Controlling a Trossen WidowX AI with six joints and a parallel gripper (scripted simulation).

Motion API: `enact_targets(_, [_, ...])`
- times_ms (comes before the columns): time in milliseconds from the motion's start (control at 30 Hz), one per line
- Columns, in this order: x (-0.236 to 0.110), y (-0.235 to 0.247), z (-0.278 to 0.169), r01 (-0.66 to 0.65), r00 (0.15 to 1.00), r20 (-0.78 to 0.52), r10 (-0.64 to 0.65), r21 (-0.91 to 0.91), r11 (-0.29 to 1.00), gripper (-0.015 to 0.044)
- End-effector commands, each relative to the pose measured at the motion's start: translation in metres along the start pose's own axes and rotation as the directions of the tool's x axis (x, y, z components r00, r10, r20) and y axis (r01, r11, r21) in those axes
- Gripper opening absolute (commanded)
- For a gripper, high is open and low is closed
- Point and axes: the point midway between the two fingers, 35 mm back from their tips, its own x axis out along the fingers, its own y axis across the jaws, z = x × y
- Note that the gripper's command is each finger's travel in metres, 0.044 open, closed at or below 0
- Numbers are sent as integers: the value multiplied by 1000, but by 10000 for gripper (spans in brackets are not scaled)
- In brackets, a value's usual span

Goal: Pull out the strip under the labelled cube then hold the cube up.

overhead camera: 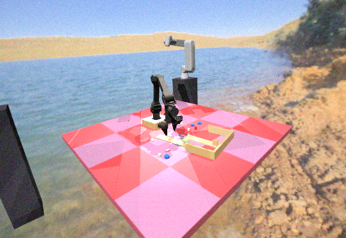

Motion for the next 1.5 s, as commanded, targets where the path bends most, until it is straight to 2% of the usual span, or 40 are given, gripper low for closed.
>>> enact_targets(0, [-1,2,16,-7,1000,-4,7,3,1000,440])
enact_targets(1033, [-9,14,115,-8,1000,4,8,3,1000,440])
enact_targets(1267, [0,14,116,-8,1000,4,8,3,1000,256])
enact_targets(1467, [10,14,116,-8,1000,4,8,3,1000,250])
